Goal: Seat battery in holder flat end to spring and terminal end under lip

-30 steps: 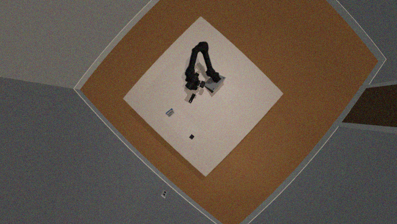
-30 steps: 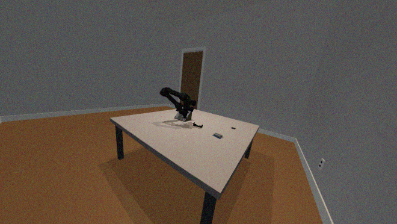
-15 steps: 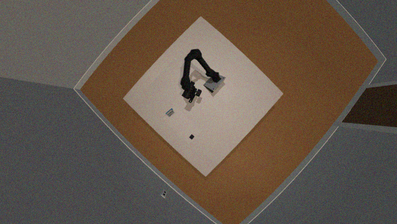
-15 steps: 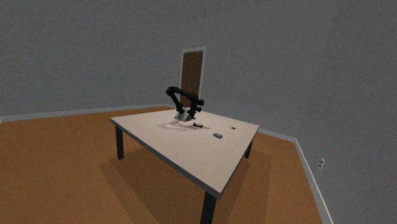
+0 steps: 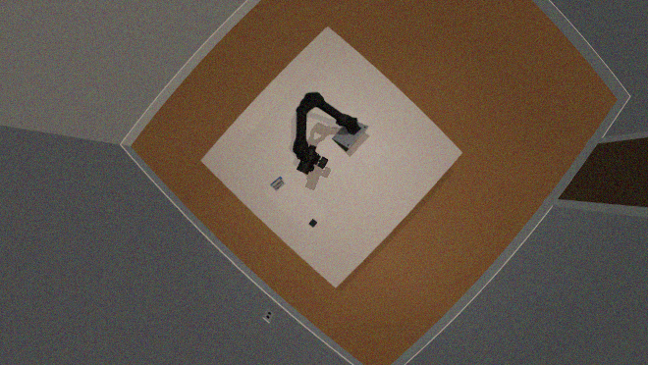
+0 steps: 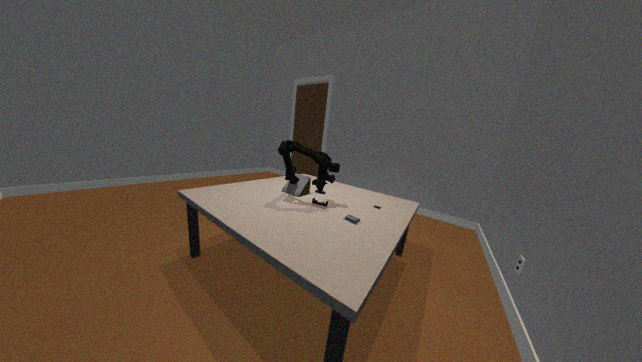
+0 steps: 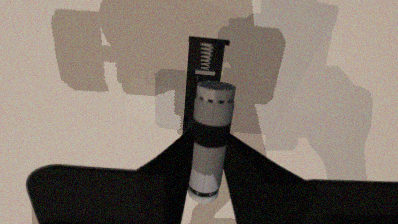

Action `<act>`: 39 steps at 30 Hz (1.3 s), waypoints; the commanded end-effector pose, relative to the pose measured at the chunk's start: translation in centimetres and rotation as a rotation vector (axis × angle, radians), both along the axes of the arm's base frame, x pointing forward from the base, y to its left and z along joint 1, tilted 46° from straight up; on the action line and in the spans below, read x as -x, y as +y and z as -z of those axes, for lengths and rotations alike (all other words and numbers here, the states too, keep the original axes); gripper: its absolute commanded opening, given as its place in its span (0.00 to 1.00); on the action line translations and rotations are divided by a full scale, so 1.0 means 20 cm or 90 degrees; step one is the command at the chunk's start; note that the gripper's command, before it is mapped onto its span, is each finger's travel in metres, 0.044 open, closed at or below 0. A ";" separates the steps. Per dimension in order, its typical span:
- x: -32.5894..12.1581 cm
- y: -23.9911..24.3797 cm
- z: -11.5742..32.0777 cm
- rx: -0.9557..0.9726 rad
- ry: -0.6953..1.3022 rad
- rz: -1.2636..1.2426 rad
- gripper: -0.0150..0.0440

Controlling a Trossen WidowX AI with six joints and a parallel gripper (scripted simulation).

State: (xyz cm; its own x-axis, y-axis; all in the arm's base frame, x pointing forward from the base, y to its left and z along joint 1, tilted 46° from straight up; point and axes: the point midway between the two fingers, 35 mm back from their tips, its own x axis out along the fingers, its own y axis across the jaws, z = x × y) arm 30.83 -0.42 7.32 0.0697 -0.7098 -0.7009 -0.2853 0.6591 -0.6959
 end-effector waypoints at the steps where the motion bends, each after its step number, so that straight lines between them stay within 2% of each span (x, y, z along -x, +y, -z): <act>1: -0.01 -0.01 0.03 0.006 0.014 0.021 0.36; 14: 0.01 -0.14 0.14 0.047 0.105 0.116 0.36; 39: -0.02 -0.16 0.18 0.079 0.175 0.164 0.36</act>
State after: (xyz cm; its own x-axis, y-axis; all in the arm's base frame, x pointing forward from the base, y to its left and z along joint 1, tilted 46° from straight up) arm 31.21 -3.68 4.16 -0.2753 -0.7599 -0.5889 -0.3047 0.6499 -0.6962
